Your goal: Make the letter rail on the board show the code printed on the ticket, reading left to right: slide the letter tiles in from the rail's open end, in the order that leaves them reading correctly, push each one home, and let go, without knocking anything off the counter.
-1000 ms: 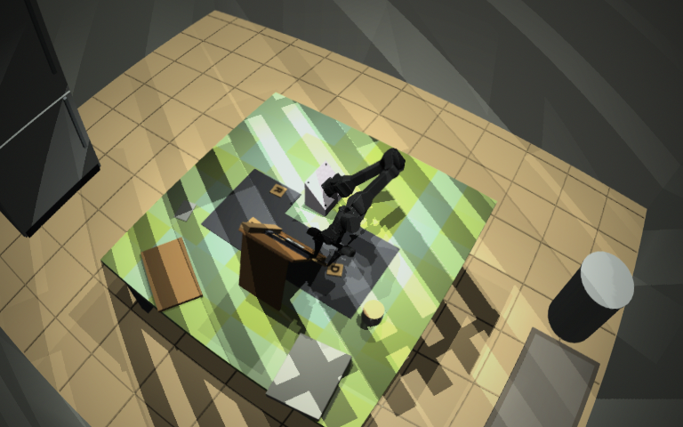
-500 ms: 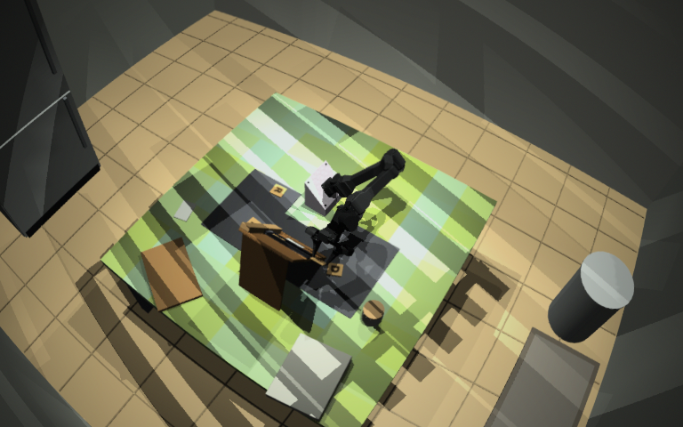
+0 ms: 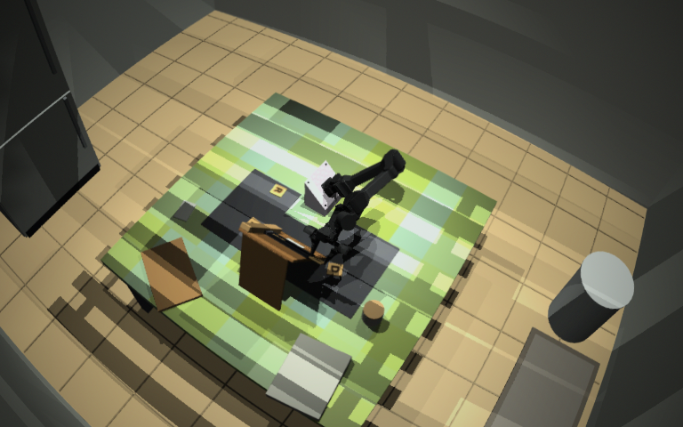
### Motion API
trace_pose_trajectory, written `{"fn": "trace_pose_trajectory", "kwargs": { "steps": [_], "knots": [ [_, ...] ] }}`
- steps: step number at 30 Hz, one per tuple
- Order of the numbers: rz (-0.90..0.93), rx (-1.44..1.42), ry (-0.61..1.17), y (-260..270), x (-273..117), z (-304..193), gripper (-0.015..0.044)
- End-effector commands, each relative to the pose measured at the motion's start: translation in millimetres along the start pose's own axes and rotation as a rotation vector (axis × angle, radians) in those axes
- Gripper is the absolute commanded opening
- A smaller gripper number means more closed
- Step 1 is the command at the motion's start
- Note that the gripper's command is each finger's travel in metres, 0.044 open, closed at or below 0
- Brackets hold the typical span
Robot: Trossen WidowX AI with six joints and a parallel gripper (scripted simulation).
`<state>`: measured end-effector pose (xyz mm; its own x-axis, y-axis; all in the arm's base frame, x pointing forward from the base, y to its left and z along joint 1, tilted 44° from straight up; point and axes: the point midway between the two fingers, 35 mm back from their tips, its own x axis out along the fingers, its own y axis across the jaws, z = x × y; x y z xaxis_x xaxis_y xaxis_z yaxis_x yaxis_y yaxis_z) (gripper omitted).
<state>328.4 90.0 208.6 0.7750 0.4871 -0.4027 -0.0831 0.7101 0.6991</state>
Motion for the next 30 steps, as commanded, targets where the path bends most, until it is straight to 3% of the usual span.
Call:
{"fn": "trace_pose_trajectory", "kwargs": {
  "steps": [1,30],
  "knots": [
    [0.001,-0.002,0.004,-3,0,-1,0.0],
    [0.0,-0.003,0.005,-17,1,-2,0.0]
  ]
}}
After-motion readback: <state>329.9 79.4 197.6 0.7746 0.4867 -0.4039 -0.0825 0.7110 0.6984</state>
